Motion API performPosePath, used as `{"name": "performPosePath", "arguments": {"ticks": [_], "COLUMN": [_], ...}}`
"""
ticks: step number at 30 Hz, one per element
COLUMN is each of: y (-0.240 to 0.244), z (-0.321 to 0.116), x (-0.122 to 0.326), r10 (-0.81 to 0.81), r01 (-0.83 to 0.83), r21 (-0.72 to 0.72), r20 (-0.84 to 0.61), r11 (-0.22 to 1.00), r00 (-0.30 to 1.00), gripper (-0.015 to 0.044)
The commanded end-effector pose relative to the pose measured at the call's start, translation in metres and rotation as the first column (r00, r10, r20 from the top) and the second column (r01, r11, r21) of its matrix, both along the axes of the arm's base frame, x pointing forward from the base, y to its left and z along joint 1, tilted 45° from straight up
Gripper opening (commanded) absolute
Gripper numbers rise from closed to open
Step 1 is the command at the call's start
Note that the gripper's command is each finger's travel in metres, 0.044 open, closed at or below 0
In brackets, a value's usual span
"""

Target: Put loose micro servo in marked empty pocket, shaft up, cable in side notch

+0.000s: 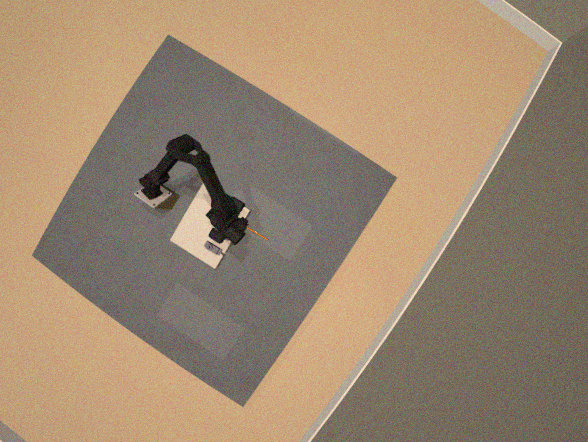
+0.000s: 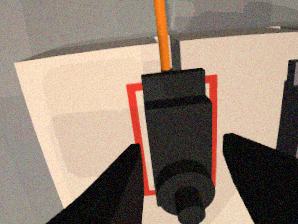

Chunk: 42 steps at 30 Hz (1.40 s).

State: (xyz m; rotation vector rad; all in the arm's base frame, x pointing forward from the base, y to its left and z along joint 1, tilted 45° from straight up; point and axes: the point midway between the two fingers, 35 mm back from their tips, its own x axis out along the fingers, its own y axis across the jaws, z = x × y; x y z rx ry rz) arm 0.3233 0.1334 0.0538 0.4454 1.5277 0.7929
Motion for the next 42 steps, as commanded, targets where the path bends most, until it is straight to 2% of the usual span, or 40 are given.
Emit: {"name": "performPosePath", "arguments": {"ticks": [1, 4, 9, 14, 22, 29, 42], "y": [-0.014, -0.014, -0.036, -0.077, -0.083, -0.111, -0.111], "z": [0.014, 0.013, 0.024, 0.049, 0.054, 0.084, 0.084], "x": [0.002, 0.004, -0.019, -0.083, -0.093, -0.087, -0.087], "r10": [-0.006, -0.006, -0.016, -0.007, -0.006, -0.014, -0.014], "r01": [0.006, 0.006, 0.016, 0.008, 0.006, 0.014, 0.014], "r21": [-0.001, -0.001, -0.008, -0.008, -0.006, -0.002, -0.002], "r20": [0.016, 0.016, 0.015, 0.01, 0.009, 0.01, 0.01], "r11": [1.0, 1.0, 1.0, 1.0, 1.0, 1.0, 1.0], "r00": [1.0, 1.0, 1.0, 1.0, 1.0, 1.0, 1.0], "gripper": [0.0187, 0.0187, 0.0319, 0.044, 0.044, 0.044, 0.044]}}
